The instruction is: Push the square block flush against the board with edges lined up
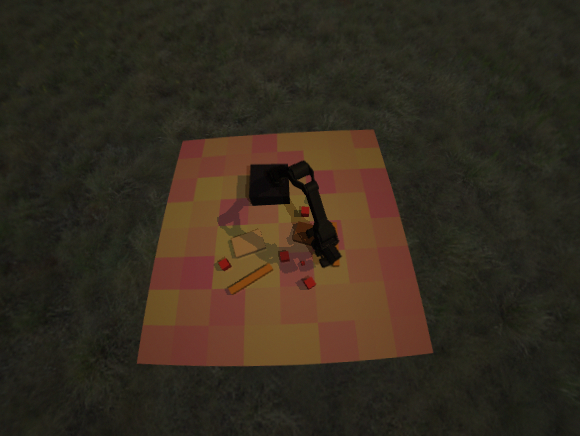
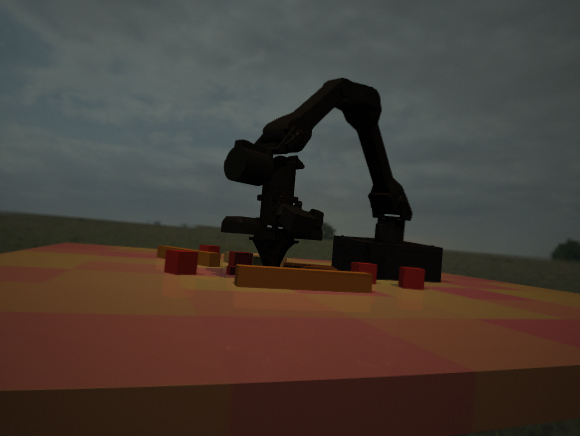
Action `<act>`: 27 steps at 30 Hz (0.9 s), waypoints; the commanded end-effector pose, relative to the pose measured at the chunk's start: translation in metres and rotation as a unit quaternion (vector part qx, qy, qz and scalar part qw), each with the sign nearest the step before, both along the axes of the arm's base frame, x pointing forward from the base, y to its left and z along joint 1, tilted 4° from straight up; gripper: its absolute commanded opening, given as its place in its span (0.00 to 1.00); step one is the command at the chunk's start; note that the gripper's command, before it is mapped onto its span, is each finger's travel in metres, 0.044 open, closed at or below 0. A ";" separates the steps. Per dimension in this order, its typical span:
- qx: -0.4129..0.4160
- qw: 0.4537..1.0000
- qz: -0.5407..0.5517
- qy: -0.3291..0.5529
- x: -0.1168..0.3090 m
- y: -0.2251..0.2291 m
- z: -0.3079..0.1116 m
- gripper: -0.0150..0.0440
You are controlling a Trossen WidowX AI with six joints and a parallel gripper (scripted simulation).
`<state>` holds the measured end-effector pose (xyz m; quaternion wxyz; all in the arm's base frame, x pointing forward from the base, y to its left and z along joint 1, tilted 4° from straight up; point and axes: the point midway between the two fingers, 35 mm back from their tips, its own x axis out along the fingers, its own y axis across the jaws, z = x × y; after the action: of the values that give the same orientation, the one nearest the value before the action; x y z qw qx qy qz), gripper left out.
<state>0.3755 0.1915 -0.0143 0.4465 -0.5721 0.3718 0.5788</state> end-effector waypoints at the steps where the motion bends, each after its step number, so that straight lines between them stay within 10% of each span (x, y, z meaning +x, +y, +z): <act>1: -0.002 1.000 0.000 -0.001 0.003 -0.006 0.000 0.25; 27: -0.004 1.000 -0.001 -0.001 0.013 -0.040 0.025 0.25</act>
<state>0.3871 0.1500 -0.0133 0.4425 -0.5708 0.3793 0.5784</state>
